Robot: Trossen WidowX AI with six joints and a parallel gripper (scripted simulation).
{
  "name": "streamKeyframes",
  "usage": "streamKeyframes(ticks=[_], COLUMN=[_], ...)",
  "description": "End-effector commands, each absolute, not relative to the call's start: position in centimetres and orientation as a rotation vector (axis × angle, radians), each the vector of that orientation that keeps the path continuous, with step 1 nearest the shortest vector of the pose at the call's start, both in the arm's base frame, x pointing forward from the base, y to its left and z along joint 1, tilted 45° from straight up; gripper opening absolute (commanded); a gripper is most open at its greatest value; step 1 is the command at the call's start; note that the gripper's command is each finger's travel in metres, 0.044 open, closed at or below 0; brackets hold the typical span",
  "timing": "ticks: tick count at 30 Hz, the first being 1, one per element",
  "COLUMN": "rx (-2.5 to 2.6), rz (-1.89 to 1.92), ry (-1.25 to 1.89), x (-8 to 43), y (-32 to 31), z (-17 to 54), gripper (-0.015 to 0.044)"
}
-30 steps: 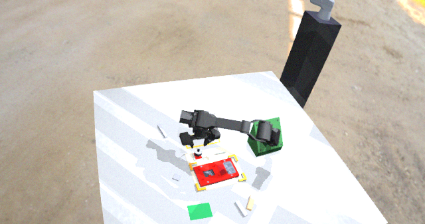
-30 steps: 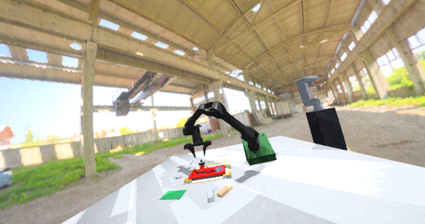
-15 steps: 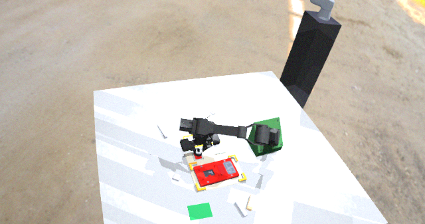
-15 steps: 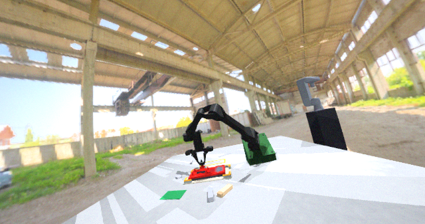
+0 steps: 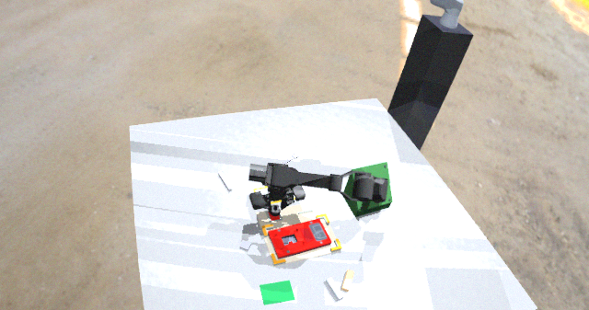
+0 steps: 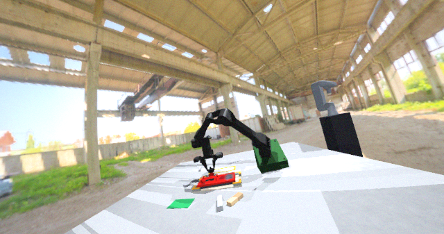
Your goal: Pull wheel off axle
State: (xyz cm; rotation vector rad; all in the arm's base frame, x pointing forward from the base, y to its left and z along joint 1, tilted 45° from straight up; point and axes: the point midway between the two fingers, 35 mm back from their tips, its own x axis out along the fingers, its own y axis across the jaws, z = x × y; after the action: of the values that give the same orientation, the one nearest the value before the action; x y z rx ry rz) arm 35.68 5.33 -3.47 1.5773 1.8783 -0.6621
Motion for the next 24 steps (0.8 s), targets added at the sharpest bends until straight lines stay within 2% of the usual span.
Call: streamKeyframes(ticks=[1, 24], rx=[1.577, 1.580], rz=[-0.657, -0.658], ry=[1.873, 1.871], x=[35.83, 35.93], y=[5.09, 4.56], z=[-3.28, -2.76], gripper=[0.0000, 0.0000])
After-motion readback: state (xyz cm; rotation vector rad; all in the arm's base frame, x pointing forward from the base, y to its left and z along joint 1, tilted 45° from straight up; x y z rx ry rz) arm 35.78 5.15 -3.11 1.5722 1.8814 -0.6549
